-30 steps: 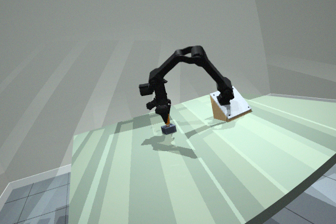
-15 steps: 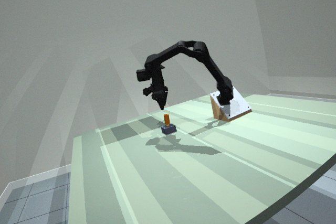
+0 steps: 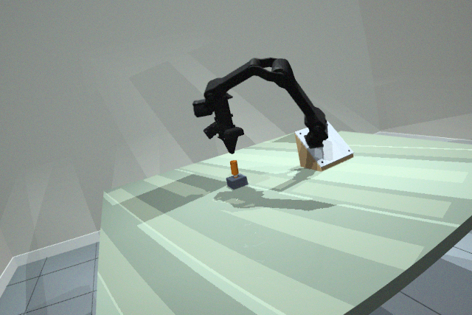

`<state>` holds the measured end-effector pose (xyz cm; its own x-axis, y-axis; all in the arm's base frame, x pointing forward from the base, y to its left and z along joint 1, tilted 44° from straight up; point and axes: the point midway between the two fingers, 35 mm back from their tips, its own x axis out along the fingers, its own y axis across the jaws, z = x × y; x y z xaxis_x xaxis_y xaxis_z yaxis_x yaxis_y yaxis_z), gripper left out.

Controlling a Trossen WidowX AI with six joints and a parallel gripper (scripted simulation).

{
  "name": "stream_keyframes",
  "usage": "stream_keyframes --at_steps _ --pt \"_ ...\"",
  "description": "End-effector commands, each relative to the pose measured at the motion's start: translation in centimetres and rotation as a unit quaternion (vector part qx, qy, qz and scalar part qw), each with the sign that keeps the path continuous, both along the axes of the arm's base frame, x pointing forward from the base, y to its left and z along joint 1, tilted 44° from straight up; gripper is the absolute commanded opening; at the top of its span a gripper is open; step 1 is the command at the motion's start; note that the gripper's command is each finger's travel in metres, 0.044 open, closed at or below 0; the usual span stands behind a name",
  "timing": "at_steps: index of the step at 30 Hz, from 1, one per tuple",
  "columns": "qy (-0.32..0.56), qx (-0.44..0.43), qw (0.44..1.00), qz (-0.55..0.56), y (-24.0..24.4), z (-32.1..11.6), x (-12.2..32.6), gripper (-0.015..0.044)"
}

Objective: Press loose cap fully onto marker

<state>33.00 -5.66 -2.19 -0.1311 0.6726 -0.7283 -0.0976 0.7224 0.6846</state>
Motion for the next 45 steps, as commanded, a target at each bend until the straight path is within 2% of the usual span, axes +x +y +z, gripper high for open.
stream_keyframes --at_steps 1,45 --pt "-0.01 0.002 1.0 0.008 0.0 0.0 0.0 0.0" --pt "-0.012 0.001 1.0 0.009 2.3 -2.5 -0.3 0.0"
